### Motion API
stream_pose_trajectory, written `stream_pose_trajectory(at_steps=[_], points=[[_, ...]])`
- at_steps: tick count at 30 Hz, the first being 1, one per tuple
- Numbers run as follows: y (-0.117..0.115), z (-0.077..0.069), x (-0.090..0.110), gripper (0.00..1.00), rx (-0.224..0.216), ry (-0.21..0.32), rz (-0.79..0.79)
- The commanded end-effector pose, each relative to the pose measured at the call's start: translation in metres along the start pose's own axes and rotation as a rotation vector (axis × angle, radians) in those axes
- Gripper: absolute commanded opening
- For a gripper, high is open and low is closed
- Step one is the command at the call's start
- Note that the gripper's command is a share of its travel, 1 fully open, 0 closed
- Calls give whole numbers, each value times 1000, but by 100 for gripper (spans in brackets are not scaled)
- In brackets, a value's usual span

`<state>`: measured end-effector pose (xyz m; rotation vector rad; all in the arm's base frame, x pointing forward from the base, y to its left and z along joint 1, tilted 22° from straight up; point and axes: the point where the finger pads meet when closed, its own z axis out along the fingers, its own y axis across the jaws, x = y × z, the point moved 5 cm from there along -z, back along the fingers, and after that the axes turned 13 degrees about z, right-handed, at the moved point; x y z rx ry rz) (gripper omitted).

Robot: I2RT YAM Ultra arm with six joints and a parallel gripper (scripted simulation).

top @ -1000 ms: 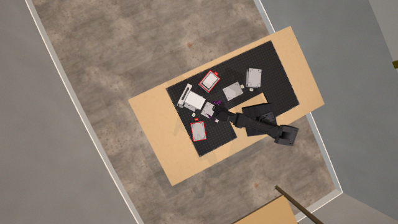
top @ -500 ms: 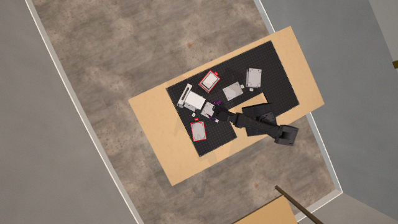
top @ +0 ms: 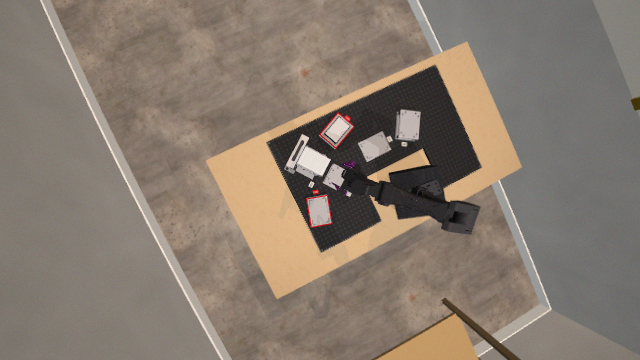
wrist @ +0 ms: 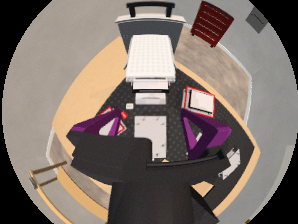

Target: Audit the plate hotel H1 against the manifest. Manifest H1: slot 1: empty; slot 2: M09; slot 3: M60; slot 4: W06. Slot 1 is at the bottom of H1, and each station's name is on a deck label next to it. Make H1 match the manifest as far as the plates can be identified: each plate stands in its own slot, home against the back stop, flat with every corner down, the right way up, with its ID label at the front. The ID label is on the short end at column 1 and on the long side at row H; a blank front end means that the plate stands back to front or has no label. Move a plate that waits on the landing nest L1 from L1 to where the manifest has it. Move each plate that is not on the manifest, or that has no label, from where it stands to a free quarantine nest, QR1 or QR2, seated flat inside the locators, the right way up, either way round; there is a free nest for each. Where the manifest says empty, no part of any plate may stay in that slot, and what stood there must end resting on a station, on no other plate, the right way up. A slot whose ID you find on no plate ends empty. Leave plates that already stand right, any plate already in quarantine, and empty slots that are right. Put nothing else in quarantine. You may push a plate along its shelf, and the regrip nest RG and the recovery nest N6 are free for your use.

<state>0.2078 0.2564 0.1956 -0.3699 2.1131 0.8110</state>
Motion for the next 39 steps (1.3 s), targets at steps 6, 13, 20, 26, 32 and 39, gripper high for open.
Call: stream_pose_trajectory(at_steps=[6,13,20,26,32,39], points=[[0,-7,2,100,-6,-13,1],[-1,-15,10,100,-6,-13,1],[-3,-21,16,100,-6,-13,1],[-4,-14,23,100,-6,-13,1],[-5,-9,27,100,-6,-13,1],[-7,-1,36,100,-6,-13,2]])
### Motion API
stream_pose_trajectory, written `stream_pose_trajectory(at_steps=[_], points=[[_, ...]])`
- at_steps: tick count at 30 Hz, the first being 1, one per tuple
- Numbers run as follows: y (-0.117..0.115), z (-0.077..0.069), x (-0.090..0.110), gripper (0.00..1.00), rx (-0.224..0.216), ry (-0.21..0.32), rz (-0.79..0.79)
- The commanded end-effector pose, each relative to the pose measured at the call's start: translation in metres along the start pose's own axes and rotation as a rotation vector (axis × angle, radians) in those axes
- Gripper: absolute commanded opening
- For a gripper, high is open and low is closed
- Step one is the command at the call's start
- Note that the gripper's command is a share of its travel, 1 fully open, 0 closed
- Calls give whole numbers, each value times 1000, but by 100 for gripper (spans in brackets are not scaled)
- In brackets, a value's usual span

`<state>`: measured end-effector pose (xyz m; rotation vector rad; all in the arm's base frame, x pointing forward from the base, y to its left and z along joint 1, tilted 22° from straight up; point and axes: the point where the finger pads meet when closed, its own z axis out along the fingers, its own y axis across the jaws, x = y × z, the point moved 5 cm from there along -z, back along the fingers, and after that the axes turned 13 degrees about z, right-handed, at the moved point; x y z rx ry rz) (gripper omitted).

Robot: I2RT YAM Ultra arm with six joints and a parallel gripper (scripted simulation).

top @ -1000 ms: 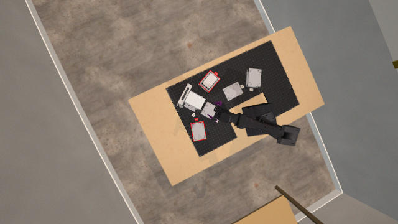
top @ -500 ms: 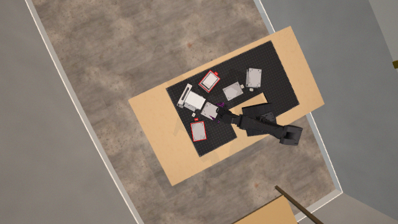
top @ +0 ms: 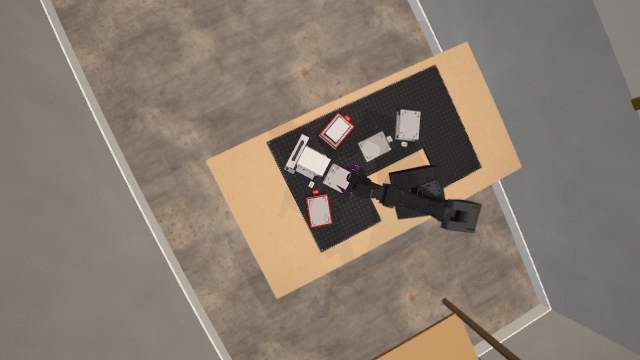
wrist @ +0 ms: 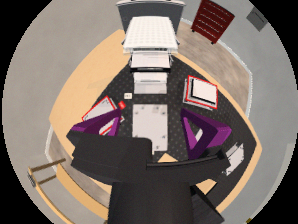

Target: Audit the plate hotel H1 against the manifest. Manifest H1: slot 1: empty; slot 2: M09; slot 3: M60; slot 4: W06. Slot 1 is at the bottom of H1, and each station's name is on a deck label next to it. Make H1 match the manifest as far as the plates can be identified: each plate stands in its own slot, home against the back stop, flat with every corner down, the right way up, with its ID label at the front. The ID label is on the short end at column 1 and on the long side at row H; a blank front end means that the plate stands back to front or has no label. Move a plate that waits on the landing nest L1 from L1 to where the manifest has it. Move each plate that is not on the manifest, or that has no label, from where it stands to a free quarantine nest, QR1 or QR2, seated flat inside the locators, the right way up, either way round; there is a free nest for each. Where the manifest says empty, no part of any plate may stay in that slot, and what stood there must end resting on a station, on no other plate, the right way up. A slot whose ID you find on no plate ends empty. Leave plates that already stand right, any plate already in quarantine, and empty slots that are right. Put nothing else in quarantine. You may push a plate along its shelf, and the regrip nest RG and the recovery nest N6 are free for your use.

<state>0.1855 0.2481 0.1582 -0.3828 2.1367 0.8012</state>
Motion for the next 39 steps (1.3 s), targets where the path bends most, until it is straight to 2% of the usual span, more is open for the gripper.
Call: stream_pose_trajectory(at_steps=[1,14,34,39], points=[[3,1,-6,100,-12,-37,6],[0,14,7,100,-12,-37,6],[4,38,-11,100,-12,-38,5],[4,38,-12,100,-12,-38,5]])
